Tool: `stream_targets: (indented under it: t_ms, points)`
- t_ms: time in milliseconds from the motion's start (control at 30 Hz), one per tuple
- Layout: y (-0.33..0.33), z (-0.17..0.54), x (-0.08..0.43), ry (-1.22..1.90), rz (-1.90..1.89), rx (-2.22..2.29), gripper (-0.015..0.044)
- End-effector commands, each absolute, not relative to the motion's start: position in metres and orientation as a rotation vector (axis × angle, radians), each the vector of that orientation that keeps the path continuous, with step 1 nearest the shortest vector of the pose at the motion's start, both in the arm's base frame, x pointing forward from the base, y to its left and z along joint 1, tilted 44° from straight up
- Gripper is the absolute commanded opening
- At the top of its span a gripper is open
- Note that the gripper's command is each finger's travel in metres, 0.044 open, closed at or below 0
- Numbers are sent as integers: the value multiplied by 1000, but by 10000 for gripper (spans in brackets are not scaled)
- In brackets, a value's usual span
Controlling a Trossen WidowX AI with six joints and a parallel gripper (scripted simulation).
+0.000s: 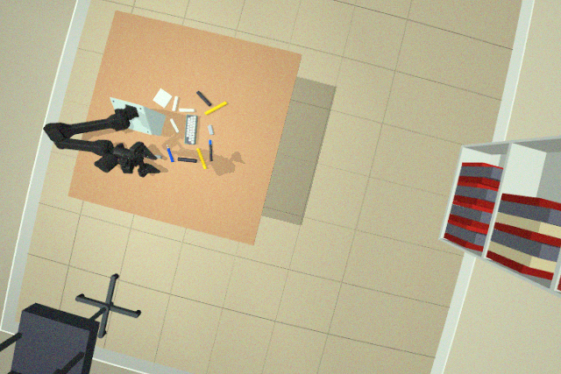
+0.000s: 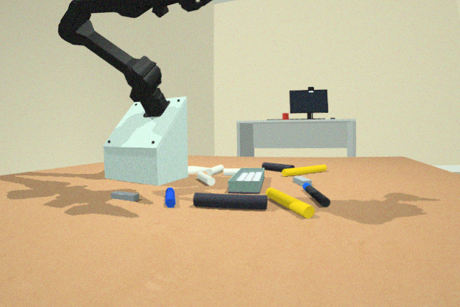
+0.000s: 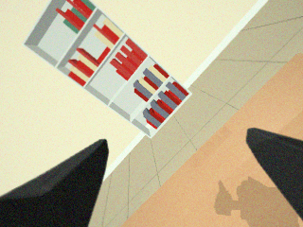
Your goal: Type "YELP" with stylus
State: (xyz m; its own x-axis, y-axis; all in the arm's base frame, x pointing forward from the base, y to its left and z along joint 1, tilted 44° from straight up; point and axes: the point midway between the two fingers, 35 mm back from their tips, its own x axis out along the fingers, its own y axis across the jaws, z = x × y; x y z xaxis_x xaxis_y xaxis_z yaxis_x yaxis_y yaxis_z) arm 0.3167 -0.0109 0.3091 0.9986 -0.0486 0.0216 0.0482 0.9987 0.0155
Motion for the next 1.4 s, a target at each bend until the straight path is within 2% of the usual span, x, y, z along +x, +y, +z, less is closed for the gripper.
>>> stream_targets:
  t_ms: [0, 133, 333, 533, 800, 1067, 1367]
  points:
    - [-11, 308, 318, -17, -49, 16, 414]
    - [-11, 277, 335, 99, -69, 33, 309]
    - [-9, 180, 368, 438, -152, 18, 151]
    - [-11, 83, 369, 772, -246, -109, 0]
    - [-19, -20, 334, 1153, -335, -367, 0]
    - [-30, -105, 276, 1476, -425, -684, 0]
    - [-34, -117, 264, 1526, -438, -754, 0]
